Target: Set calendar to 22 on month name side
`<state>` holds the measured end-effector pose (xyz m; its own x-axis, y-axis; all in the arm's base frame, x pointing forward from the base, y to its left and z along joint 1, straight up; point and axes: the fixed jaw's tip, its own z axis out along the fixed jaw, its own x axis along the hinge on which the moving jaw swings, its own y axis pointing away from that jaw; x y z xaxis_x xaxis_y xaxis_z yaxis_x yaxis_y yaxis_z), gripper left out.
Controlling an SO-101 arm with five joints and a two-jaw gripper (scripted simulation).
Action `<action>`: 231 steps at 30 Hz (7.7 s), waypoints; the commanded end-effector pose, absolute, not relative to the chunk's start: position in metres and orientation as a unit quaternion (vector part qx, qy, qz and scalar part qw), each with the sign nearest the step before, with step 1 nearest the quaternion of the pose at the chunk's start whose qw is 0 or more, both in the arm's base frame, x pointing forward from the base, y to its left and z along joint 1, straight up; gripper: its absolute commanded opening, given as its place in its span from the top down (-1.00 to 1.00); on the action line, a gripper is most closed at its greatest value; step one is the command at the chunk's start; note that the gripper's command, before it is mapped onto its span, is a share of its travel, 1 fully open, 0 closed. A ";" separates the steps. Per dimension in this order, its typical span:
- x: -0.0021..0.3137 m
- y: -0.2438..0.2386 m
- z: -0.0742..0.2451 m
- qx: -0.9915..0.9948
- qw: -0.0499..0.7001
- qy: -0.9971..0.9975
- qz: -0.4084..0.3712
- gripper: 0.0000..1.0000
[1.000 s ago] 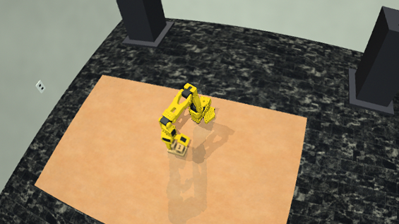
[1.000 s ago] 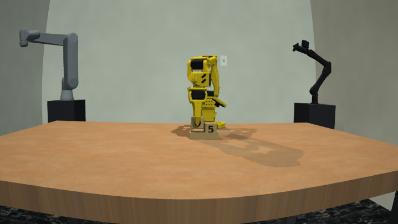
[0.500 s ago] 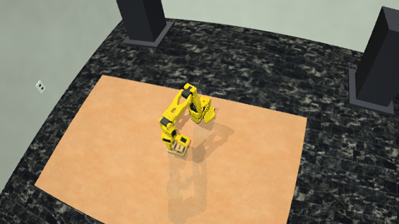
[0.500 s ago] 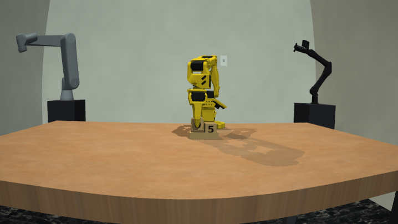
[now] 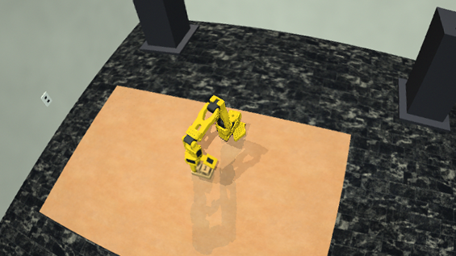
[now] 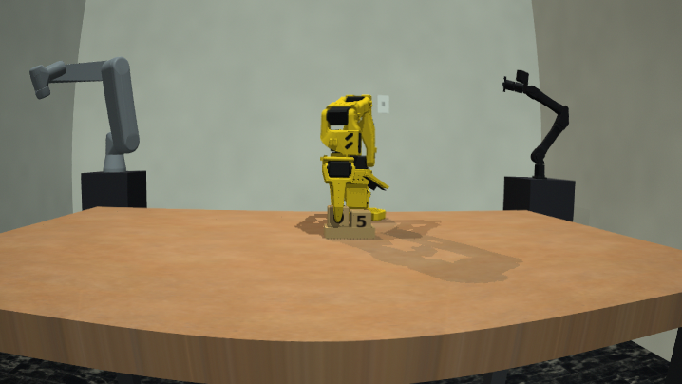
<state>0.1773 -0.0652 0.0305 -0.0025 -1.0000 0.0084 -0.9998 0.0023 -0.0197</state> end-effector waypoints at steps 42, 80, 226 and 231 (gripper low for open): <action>0.179 -0.067 0.027 -0.707 0.009 0.707 -0.019 0.68; 0.179 -0.067 0.027 -0.707 0.009 0.707 -0.019 0.29; 0.140 -0.001 0.130 -0.001 0.205 0.979 -0.014 0.29; 0.140 -0.001 0.130 0.002 0.206 0.979 -0.013 0.29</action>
<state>0.1402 -0.0025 0.1272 -0.9239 -0.0057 -0.3827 0.0057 0.9996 -0.0286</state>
